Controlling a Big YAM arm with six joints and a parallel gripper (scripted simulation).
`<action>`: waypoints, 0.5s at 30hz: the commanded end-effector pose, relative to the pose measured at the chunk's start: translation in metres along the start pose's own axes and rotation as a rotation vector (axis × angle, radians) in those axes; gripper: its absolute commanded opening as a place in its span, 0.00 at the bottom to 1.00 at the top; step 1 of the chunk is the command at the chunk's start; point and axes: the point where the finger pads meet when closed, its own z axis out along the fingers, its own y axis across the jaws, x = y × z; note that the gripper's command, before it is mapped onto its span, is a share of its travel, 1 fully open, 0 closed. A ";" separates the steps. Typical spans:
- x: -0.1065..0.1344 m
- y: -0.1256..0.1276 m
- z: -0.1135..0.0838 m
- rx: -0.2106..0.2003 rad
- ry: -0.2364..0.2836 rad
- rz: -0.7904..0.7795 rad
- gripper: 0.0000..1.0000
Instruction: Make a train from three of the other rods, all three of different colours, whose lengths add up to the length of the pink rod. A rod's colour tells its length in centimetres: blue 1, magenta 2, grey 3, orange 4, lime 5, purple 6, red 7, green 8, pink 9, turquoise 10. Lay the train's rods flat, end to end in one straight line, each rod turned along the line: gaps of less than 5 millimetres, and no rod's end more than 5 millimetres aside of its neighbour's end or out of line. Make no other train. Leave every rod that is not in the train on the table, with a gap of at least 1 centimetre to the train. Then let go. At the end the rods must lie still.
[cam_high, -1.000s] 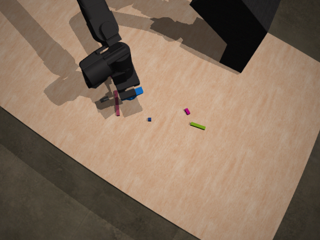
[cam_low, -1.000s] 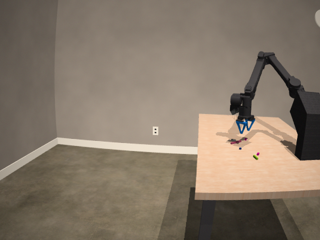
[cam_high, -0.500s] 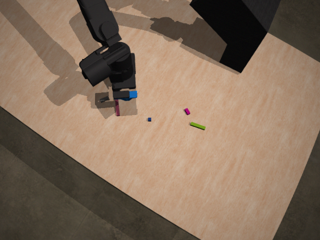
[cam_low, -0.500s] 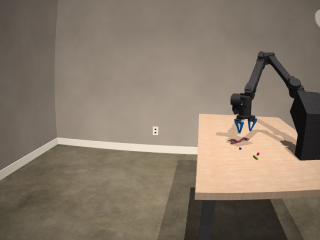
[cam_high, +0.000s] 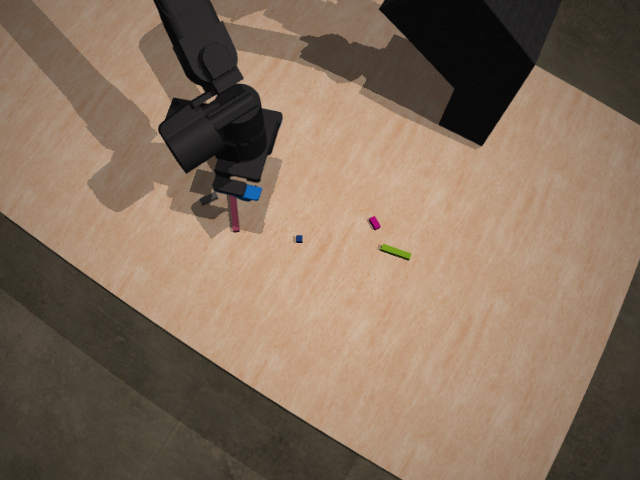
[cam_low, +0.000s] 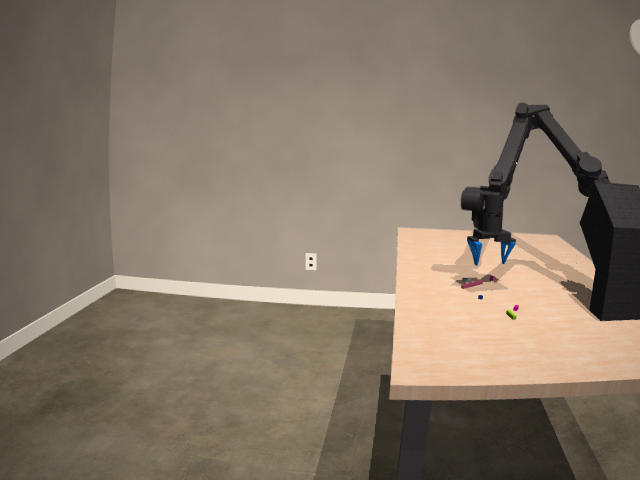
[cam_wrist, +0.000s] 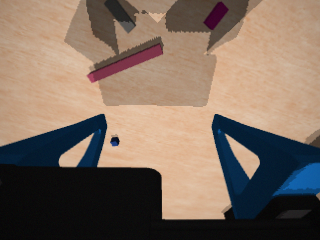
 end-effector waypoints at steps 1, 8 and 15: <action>0.001 0.004 -0.004 -0.009 -0.002 0.144 1.00; 0.002 0.004 -0.005 -0.010 -0.001 0.301 1.00; 0.002 0.004 -0.005 -0.011 -0.001 0.449 1.00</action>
